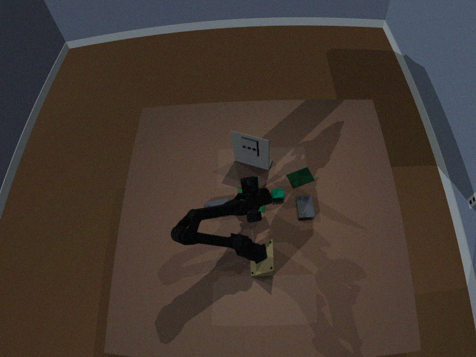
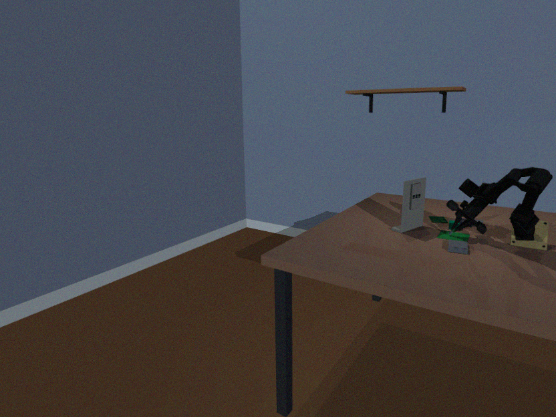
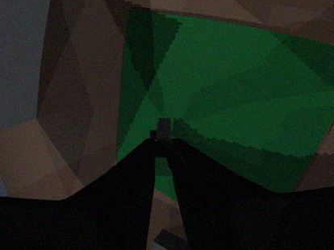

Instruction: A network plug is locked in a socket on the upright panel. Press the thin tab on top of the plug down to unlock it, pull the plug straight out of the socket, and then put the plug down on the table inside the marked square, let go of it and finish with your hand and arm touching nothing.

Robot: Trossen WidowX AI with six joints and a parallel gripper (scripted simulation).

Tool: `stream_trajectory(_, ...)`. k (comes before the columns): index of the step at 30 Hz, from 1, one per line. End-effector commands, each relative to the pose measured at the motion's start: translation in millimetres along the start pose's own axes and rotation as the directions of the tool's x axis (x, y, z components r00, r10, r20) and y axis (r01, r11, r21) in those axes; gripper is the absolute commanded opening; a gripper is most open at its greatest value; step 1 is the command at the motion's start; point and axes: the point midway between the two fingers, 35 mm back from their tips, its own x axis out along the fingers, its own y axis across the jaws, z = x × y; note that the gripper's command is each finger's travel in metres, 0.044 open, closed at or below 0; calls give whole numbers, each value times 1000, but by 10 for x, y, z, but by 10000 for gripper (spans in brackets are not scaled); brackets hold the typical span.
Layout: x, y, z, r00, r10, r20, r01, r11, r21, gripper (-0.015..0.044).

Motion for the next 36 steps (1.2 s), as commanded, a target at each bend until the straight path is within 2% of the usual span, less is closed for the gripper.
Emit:
stream_trajectory(1,10,-34,6,1000,-5,5,5,1000,10,0)
stream_trajectory(25,61,0,-27,1000,-4,1,4,1000,3,0)
stream_trajectory(31,61,0,-27,1000,-4,1,4,1000,3,156)
stream_trajectory(36,60,-1,-27,1000,-4,1,4,1000,3,156)
